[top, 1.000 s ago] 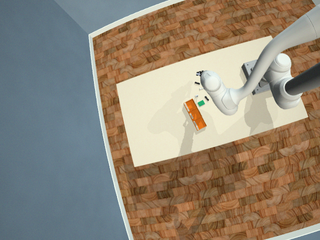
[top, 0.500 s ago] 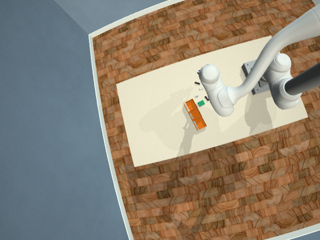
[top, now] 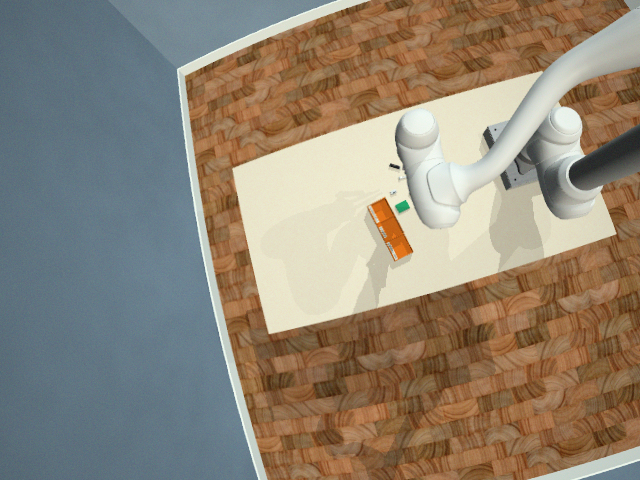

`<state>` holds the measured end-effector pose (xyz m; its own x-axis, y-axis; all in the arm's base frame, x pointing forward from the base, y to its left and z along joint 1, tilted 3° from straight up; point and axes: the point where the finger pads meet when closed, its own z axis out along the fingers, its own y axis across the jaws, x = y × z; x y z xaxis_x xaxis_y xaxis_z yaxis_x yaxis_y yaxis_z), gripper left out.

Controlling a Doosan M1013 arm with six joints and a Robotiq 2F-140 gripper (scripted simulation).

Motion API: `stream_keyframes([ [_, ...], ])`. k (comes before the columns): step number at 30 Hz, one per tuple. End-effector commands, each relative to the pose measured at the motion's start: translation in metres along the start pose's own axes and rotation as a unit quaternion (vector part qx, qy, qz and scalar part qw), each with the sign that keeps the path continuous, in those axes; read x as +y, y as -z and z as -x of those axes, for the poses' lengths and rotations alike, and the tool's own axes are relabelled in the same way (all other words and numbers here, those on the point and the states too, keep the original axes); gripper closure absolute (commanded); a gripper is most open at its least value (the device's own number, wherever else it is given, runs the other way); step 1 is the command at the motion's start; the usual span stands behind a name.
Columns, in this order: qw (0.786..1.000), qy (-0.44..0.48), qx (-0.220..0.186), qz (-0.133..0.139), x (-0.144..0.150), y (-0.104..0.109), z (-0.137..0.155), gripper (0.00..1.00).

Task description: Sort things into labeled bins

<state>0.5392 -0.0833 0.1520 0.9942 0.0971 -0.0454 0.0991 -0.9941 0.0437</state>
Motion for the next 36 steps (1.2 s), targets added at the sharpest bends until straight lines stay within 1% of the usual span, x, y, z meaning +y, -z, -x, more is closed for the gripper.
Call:
stream_keyframes([
  [1,0.997,-0.068,0.022,-0.032,-0.015,0.015,-0.014,0.95],
  [3,0.994,-0.098,0.032,-0.045,-0.015,0.015,-0.014,0.95],
  [4,0.993,-0.102,0.033,-0.047,-0.015,0.015,-0.014,0.95],
  [14,0.993,-0.102,0.033,-0.047,-0.015,0.015,-0.014,0.95],
  [16,0.988,-0.145,0.031,-0.048,-0.019,0.005,-0.027,0.95],
  [25,0.988,-0.145,0.031,-0.048,-0.041,-0.037,-0.085,0.95],
  [27,0.988,-0.145,0.031,-0.048,-0.041,-0.037,-0.085,0.95],
  [36,0.988,-0.145,0.031,-0.048,-0.063,-0.079,-0.143,0.95],
])
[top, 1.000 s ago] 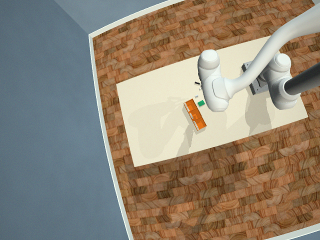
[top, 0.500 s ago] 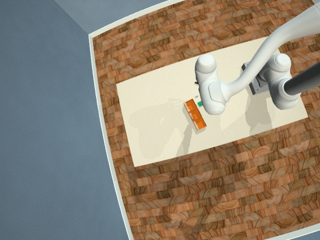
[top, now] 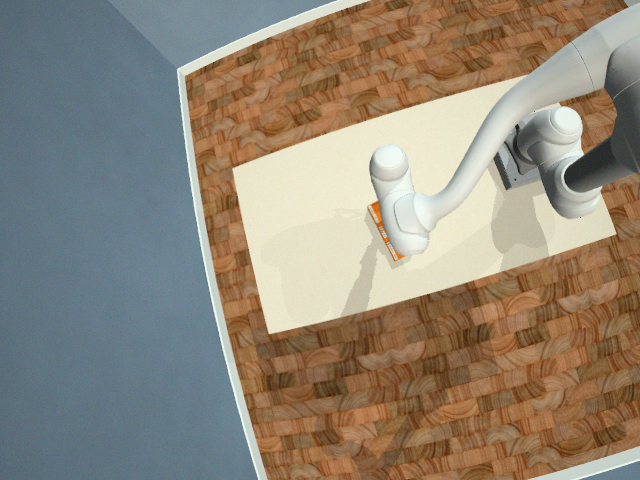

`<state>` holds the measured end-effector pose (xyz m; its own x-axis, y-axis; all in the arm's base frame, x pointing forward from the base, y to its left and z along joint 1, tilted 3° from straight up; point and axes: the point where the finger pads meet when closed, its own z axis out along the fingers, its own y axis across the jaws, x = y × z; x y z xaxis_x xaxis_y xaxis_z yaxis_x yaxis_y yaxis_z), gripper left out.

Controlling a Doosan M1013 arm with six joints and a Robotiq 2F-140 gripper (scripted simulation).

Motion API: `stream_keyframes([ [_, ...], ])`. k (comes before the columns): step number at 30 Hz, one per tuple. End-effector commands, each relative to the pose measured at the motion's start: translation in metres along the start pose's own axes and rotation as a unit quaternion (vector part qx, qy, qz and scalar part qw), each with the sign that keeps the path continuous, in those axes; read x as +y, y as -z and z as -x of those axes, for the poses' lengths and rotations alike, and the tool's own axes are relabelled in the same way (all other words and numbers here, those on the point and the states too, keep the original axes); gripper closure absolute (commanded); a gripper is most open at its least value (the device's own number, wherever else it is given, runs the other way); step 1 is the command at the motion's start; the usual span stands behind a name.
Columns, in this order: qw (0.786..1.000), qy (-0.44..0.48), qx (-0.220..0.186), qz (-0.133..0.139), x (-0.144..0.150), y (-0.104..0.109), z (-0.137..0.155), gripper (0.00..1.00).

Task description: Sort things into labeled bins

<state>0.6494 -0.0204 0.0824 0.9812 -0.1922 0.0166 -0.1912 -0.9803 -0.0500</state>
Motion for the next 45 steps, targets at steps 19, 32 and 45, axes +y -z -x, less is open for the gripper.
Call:
stream_keyframes([
  [19,1.0,0.0,0.0,0.0,-0.016,-0.052,-0.024,0.95],
  [32,1.0,0.0,0.0,0.0,-0.016,-0.082,-0.024,0.95],
  [45,1.0,0.0,0.0,0.0,-0.016,-0.083,-0.024,0.95],
])
